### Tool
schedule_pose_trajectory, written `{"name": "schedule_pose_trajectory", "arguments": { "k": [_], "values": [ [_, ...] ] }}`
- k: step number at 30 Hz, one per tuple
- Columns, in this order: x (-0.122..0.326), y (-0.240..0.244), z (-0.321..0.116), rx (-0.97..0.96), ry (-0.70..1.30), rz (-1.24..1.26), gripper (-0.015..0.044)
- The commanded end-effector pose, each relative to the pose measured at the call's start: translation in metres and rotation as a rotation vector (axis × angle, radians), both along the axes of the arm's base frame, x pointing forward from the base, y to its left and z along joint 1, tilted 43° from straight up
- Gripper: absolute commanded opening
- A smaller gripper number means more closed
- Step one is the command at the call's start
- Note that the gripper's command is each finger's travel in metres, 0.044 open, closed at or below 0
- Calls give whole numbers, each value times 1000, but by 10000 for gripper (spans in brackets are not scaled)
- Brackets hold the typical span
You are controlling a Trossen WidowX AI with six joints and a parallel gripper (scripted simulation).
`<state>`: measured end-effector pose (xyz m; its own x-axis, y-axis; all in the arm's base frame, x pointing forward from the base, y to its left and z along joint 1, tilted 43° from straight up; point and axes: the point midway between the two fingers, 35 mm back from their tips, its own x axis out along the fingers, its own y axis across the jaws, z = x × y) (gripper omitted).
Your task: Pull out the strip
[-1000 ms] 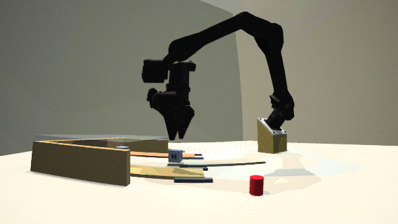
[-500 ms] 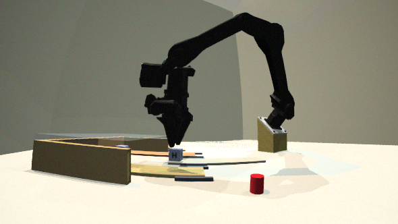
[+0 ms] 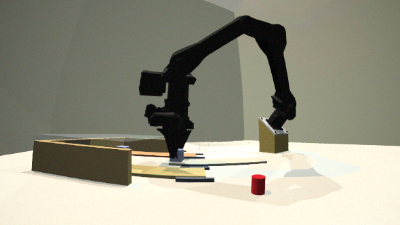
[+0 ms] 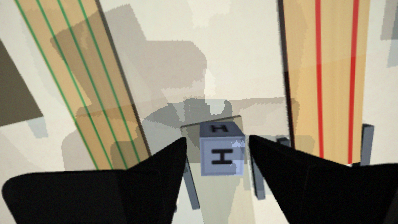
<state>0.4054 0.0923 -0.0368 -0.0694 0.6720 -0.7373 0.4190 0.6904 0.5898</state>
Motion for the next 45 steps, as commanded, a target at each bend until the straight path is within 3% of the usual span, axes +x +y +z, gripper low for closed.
{"name": "schedule_pose_trajectory", "arguments": {
  "k": [1,5,9,16,20,45],
  "values": [
    [-3,5,-5,3,10,-1,250],
    [-3,5,-5,3,10,-1,250],
    [-1,4,-4,1,2,2,145],
    [-1,4,-4,1,2,2,98],
    [-4,2,-2,0,3,2,0],
    [-81,-37,25,1,14,-2,0]
  ]
}}
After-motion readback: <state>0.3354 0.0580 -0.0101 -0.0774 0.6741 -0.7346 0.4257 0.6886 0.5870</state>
